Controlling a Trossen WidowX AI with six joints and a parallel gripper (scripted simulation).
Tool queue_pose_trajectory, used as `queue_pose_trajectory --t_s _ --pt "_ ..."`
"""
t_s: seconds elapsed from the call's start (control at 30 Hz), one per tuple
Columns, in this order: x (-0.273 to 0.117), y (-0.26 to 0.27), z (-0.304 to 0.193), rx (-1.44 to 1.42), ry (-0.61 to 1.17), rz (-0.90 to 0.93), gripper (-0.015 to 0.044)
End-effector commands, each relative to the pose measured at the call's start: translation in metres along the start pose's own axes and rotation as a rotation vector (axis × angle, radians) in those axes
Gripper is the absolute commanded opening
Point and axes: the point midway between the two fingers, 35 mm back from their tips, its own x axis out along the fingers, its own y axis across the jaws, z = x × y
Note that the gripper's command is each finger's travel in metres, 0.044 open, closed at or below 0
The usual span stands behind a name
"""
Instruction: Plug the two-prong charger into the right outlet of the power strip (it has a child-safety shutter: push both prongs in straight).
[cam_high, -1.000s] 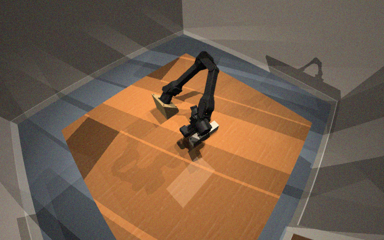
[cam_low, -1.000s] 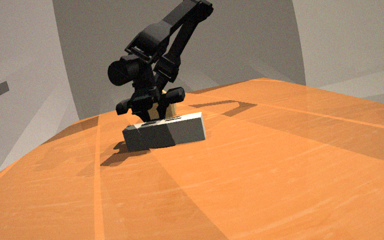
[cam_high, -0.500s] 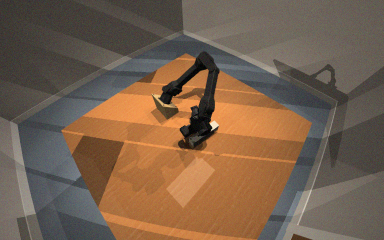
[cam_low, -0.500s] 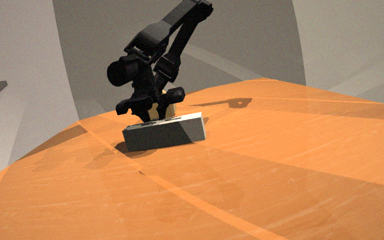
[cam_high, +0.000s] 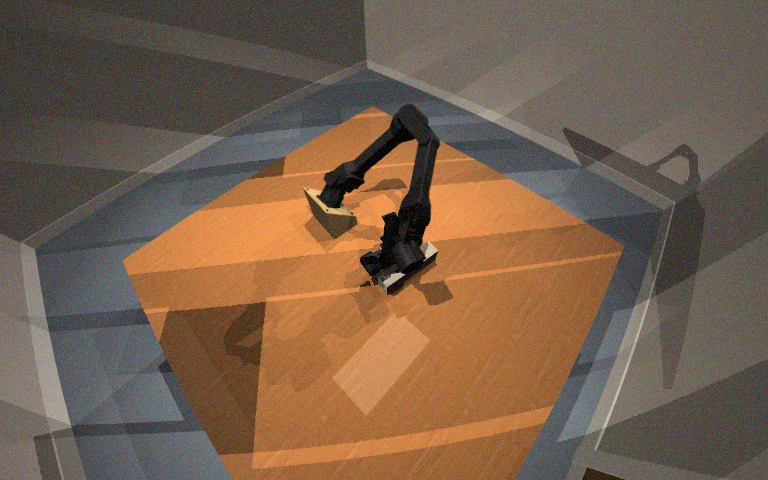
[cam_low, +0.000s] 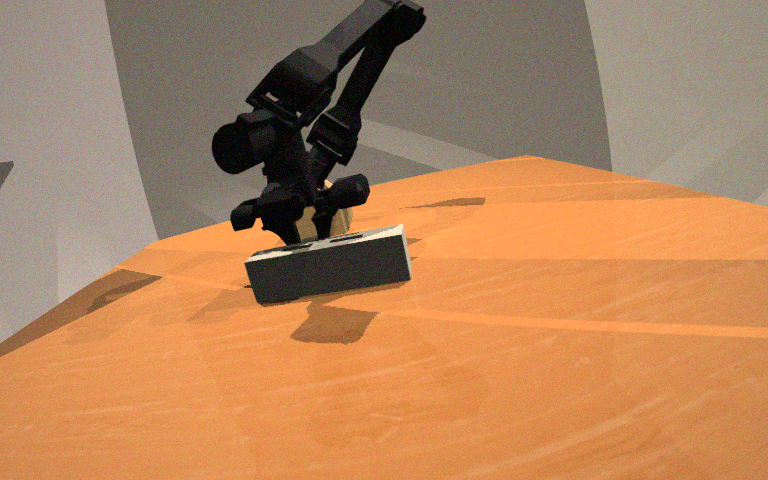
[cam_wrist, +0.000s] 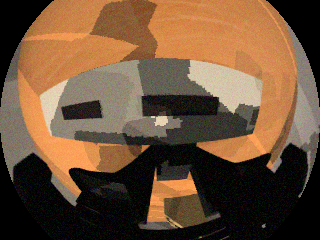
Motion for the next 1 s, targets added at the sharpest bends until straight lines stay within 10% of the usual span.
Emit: queue_pose_trajectory --t_s 0.0,0.97 --pt "-0.0015 0.0009 0.0111 -0.019 -0.021 -0.006 0.0" --pt "-0.0017 0.0011 0.0096 -0.019 -0.021 -0.006 0.0"
